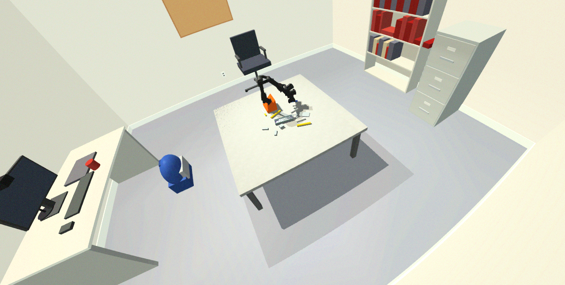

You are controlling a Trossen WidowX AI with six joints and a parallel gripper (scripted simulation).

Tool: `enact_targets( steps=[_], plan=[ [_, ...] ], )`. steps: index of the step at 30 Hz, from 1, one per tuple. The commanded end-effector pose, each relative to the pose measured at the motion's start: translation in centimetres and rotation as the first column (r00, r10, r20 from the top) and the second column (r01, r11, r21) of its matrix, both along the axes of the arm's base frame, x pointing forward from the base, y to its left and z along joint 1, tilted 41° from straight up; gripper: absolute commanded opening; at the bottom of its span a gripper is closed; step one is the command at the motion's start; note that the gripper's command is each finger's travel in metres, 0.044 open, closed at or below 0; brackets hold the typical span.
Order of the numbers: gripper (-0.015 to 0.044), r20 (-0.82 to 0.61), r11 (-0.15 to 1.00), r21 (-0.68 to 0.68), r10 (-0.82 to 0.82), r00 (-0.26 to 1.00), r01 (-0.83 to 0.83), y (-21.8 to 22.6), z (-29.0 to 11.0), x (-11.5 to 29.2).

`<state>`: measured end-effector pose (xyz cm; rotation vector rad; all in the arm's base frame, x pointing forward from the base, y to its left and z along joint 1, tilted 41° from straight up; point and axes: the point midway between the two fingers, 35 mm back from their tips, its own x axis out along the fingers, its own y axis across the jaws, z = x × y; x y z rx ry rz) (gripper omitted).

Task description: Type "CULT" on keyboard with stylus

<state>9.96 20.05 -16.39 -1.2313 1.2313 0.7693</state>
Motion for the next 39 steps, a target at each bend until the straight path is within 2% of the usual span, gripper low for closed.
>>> enact_targets(
  steps=[1,10,19,28,39],
  plan=[
    [0.0,-0.002,1.0,0.005,-0.019,1.0,0.019,0.0,0.1,0.3],
    [0.0,-0.033,0.969,0.029,-0.243,0.969,0.244,0.0,1.3,3.0],
    [0.0,-0.056,0.861,0.047,-0.504,0.862,0.507,-0.8,2.8,6.3],
    [0.0,-0.093,0.669,0.047,-0.737,0.67,0.742,-1.9,4.7,9.3],
    [0.0,-0.141,0.351,0.015,-0.926,0.349,0.936,-4.0,7.7,12.8]
  ],
)
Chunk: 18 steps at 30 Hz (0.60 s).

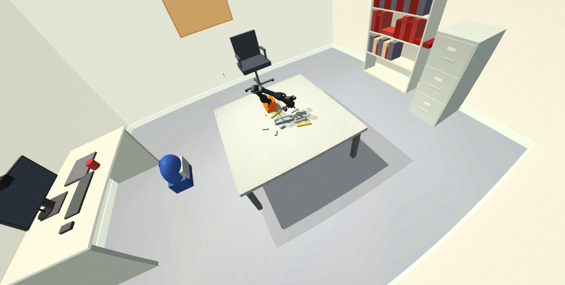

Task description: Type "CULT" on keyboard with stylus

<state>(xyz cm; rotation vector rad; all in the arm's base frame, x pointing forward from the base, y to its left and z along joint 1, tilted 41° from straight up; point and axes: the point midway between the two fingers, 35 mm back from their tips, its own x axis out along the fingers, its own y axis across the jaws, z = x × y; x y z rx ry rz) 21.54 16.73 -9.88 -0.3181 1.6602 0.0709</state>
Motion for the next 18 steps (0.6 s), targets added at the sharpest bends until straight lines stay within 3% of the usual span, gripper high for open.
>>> enact_targets(
  steps=[1,18],
  plan=[
    [0.0,-0.021,0.986,0.012,-0.165,0.986,0.165,-0.9,1.5,1.5],
    [0.0,-0.103,0.756,0.024,-0.649,0.753,0.655,-6.0,7.2,5.5]
  ],
)
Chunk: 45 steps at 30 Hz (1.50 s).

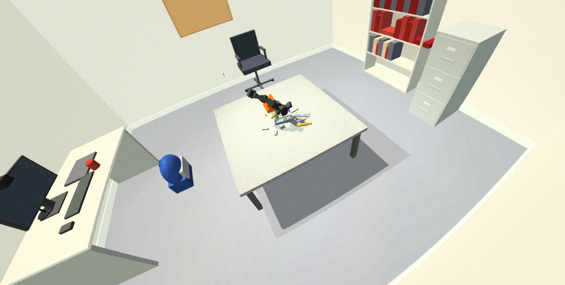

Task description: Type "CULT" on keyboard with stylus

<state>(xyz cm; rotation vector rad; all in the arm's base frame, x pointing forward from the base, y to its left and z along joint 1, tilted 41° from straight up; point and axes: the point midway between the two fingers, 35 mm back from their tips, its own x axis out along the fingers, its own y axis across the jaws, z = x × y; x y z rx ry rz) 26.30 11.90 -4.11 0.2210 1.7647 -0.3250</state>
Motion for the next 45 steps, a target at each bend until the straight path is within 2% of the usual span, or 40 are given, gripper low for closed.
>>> enact_targets(
  steps=[1,10,21,29,37,43,45],
  plan=[
    [0.0,-0.02,0.989,0.013,-0.15,0.988,0.15,-1.5,1.7,0.9],
    [0.0,-0.086,0.895,0.006,-0.444,0.892,0.446,-4.7,5.3,2.1],
    [0.0,-0.178,0.64,-0.046,-0.761,0.624,0.767,-8.8,10.5,2.7],
    [0.0,-0.183,0.62,-0.05,-0.776,0.603,0.783,-9.0,10.9,2.7],
    [0.0,-0.182,0.62,-0.051,-0.777,0.603,0.783,-11.3,8.3,3.0],
    [0.0,-0.182,0.62,-0.051,-0.777,0.603,0.783,-11.4,8.2,3.0],
    [0.0053,-0.181,0.62,-0.051,-0.777,0.603,0.783,-11.5,8.1,3.1]
  ],
)
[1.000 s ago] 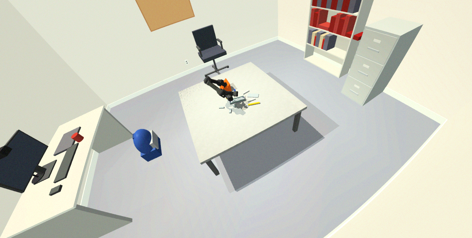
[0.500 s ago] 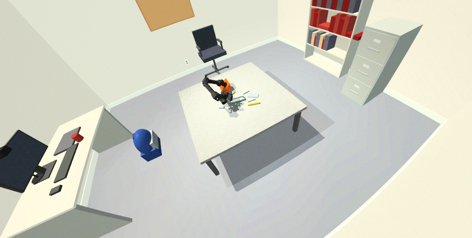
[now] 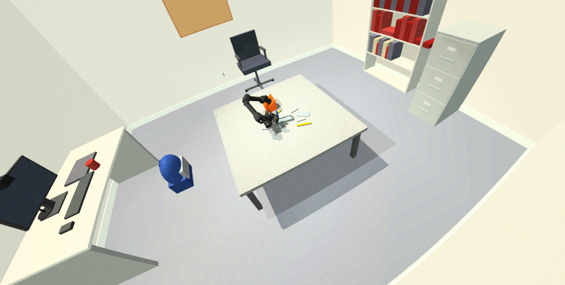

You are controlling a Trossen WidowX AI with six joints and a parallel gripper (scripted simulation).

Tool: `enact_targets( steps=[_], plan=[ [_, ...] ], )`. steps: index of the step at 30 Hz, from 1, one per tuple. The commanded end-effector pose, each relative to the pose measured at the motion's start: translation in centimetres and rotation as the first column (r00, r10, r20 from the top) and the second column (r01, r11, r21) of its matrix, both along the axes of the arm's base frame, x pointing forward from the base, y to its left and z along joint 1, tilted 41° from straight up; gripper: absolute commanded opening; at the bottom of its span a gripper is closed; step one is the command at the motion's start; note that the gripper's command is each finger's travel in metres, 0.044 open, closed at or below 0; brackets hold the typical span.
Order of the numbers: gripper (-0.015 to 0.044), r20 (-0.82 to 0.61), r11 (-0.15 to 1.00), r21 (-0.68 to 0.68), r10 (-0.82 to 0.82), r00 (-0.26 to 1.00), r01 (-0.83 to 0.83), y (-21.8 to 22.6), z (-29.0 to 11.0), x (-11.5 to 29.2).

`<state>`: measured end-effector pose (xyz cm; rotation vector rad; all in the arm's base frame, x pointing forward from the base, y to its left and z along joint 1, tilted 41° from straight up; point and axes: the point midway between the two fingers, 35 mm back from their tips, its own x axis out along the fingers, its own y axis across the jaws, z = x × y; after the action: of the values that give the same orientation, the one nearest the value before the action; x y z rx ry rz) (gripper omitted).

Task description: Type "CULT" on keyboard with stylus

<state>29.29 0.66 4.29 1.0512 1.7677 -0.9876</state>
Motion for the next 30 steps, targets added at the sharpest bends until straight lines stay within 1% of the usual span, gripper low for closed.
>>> enact_targets(
  steps=[1,30],
  plan=[
    [0.0079,0.003,1.0,0.0,0.005,1.0,-0.005,-0.29,-0.36,0.1],
    [0.0081,0.003,1.0,-0.001,0.005,1.0,-0.005,-0.99,-1.17,0.21]
  ],
)
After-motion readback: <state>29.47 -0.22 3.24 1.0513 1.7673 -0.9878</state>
